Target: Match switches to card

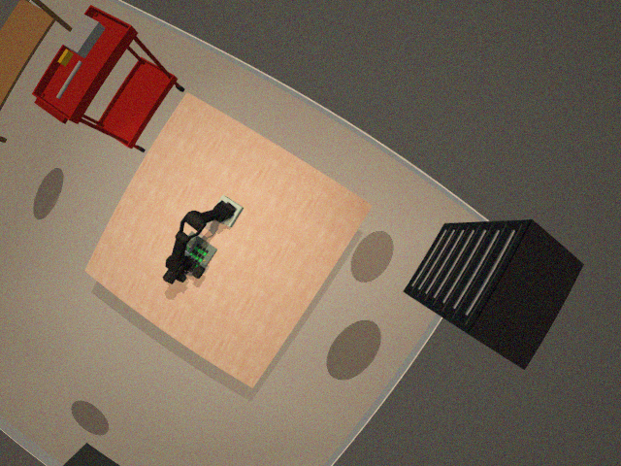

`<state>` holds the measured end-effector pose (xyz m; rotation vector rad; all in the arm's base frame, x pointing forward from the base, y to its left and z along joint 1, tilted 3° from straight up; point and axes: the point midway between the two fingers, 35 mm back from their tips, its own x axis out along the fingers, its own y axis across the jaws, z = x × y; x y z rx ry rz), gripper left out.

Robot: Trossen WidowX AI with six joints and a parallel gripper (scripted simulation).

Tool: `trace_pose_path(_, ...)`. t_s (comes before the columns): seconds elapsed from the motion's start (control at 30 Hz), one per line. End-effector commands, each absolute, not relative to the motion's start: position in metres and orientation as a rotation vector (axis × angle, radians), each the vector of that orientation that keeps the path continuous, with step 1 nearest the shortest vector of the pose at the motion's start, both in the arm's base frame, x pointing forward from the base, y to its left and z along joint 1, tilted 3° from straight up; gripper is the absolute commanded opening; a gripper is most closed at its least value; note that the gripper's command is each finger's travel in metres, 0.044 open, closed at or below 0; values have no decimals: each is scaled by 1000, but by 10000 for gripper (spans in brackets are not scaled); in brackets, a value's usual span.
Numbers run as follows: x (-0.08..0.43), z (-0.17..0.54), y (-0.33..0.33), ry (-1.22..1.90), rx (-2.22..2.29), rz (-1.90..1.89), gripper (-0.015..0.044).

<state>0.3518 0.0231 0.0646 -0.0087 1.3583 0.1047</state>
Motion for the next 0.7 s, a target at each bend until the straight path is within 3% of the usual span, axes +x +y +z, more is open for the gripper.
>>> trace_pose_path(0.0, 352, 64, 24, 1356, -8, 107, 0)
trace_pose_path(0.67, 353, 61, 24, 1356, -8, 107, 0)
